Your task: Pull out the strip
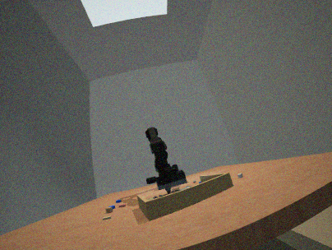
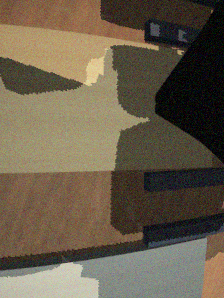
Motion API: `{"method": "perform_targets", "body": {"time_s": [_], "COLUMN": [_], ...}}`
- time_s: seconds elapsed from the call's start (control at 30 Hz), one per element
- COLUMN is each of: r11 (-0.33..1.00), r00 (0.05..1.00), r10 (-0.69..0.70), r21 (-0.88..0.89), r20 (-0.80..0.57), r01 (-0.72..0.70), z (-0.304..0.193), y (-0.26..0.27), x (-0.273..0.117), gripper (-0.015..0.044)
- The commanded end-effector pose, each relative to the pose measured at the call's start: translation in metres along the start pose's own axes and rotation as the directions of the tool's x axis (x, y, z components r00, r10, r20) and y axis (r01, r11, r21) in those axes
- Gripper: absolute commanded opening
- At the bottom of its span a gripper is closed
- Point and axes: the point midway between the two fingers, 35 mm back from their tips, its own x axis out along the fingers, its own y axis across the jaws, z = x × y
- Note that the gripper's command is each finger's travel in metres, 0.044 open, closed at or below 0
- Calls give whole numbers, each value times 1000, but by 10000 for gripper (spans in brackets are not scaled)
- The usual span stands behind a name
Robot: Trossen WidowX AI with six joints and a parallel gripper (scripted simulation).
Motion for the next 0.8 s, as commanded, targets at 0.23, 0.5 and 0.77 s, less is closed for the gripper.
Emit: {"method": "perform_targets", "body": {"time_s": [0.23,0.5,0.77], "r11": [1000,1000,1000], "r00": [1000,1000,1000], "r10": [6,6,6], "r21": [-3,-3,-3], "r20": [-5,-6,-7], "r01": [-6,-6,-6], "z": [-3,-16,-28], "y": [0,0,-1], "x": [5,5,6], "gripper": [0,0,0]}}
